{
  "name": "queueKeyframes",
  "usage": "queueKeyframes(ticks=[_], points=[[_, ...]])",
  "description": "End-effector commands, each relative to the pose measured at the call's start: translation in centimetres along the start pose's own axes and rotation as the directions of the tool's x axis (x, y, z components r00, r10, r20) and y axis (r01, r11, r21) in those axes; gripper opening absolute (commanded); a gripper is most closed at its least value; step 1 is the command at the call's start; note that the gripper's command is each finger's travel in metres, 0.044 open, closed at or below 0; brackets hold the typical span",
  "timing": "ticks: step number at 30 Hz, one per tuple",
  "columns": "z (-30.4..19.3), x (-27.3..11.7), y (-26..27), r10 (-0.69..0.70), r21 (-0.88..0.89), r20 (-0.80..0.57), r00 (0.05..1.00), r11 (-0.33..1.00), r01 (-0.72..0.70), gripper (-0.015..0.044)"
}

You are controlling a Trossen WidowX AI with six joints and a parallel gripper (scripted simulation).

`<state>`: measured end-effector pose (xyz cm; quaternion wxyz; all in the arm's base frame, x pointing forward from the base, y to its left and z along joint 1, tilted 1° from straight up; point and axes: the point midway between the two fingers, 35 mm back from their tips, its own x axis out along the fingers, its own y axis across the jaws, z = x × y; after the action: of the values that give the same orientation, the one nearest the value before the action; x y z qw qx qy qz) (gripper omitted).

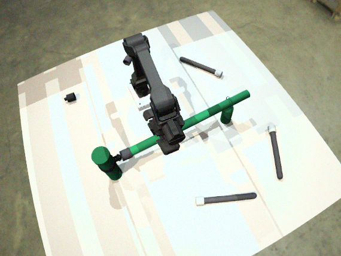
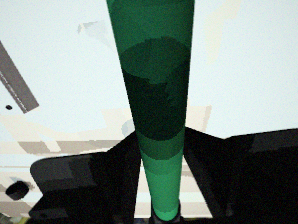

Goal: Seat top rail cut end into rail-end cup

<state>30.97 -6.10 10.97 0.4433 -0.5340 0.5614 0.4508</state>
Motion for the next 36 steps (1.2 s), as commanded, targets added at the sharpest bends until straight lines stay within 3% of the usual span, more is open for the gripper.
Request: queueKeyframes(ticks=[1,36], points=[[-0.6,-0.2,-0.1,-0.005,0.0,-0.011,1.0,1.0,0.005,0.0],[-1.7,0.2,0.0,0.005,-0.001,-0.001,1.0,1.0,-0.005,0.0]])
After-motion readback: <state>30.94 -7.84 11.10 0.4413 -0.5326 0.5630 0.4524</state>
